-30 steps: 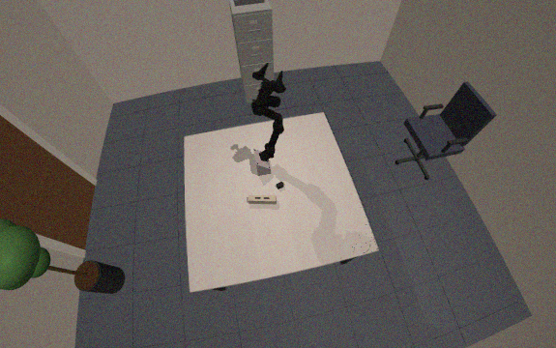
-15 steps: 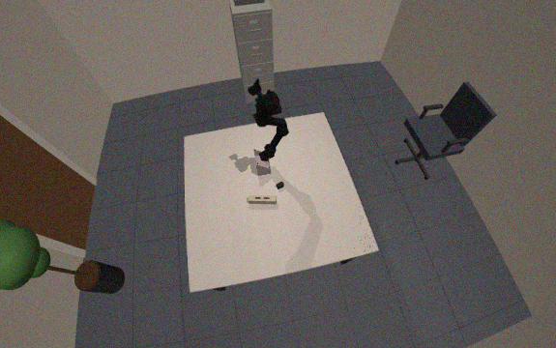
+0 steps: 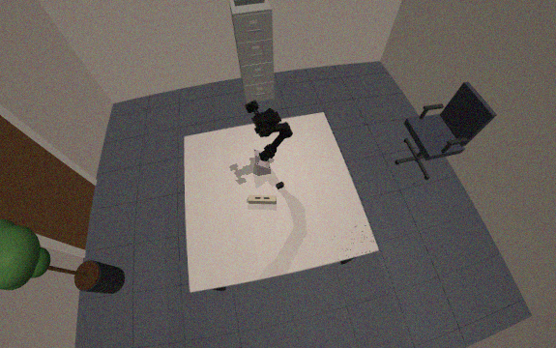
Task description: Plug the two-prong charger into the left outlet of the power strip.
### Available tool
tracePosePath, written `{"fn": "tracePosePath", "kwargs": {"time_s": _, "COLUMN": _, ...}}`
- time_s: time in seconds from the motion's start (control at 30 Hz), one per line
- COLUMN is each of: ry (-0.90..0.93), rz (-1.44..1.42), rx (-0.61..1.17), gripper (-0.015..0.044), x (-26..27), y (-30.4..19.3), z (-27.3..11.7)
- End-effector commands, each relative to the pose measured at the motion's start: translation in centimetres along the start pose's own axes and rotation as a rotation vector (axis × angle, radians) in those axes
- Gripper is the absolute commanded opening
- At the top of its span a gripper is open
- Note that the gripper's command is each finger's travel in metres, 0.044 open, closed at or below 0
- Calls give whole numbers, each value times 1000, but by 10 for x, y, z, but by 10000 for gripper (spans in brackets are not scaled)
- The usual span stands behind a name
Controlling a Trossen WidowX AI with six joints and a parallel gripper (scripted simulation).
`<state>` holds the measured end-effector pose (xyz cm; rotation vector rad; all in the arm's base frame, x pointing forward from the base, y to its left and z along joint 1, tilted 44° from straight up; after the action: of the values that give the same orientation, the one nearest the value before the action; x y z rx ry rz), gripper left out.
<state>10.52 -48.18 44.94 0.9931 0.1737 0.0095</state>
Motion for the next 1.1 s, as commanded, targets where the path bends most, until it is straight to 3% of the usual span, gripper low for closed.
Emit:
{"fn": "tracePosePath", "kwargs": {"time_s": 0.0, "ry": 98, "rz": -66, "rx": 75, "gripper": 440, "x": 28, "y": -9, "z": -8}}
{"fn": "tracePosePath", "kwargs": {"time_s": 0.5, "ry": 552, "rz": -328, "rx": 288, "gripper": 440, "x": 134, "y": -41, "z": -69}}
{"fn": "tracePosePath", "kwargs": {"time_s": 1.07, "ry": 1162, "rz": -581, "rx": 327, "gripper": 440, "x": 225, "y": -59, "z": -182}}
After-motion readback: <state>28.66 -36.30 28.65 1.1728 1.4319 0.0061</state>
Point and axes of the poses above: the point midway between the two fingers, 35 mm back from their tips, its own z axis out along the fingers, its own x axis across the jaws, y = z × x, the point moved 7 cm from there along -z, back along the fingers, and after that the axes turned 9 degrees about -z, right-handed, at the moved point
